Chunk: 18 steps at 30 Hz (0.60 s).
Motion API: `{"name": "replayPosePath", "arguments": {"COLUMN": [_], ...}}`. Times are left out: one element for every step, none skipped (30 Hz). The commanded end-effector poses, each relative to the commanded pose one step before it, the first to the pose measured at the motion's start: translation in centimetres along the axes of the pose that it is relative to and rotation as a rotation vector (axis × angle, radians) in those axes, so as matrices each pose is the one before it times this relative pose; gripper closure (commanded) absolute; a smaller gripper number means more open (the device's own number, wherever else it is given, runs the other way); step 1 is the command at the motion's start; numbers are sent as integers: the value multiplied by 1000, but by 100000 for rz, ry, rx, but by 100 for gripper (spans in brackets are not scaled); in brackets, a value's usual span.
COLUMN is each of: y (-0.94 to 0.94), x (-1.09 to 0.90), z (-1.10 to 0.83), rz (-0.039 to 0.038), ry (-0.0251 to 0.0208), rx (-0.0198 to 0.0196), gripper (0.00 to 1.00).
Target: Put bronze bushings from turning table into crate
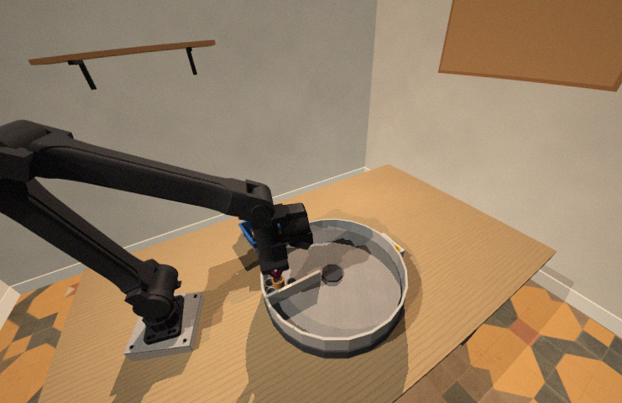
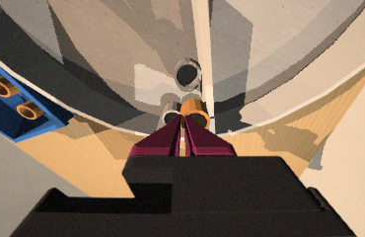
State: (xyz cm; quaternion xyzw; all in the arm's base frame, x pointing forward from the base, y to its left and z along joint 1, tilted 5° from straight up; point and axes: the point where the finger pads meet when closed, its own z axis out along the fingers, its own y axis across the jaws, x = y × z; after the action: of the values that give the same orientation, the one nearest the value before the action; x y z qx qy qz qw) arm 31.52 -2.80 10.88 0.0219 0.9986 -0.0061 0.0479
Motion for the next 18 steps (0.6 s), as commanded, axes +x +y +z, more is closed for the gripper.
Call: {"name": "replayPosePath", "arguments": {"y": [-378, 19, 10, 9, 7, 6, 0, 0, 15, 3, 20, -3, -1, -10, -2, 0, 0, 0], "x": [-2237, -8, -7, -6, -4, -3, 0, 0, 64, 3, 375, -70, -25, -229, -41, 0, 0, 0], "z": [-4204, -407, -372, -320, -264, -199, 0, 0, 774, -96, 276, -84, -26, -2, 1, 0, 0, 0], "rz": [269, 0, 0, 0, 0, 0, 0, 0, -26, 0, -8, 2, 0, 8, 1, 0, 0, 0], "ry": [-7245, -30, -25, -21, -15, 15, 0, 0, 2952, 4, 945, -178, -63, -932, -167, 1, -1, -1], "rx": [664, -48, -4, -4, -3, -4, 0, 0, -127, -1, -40, 7, 3, 39, 7, 0, 0, 0], "gripper": [100, 100, 100, 100, 100, 100, 100, 100, 100, 100, 100, 100, 100, 100, 100, 100, 100, 100]}}
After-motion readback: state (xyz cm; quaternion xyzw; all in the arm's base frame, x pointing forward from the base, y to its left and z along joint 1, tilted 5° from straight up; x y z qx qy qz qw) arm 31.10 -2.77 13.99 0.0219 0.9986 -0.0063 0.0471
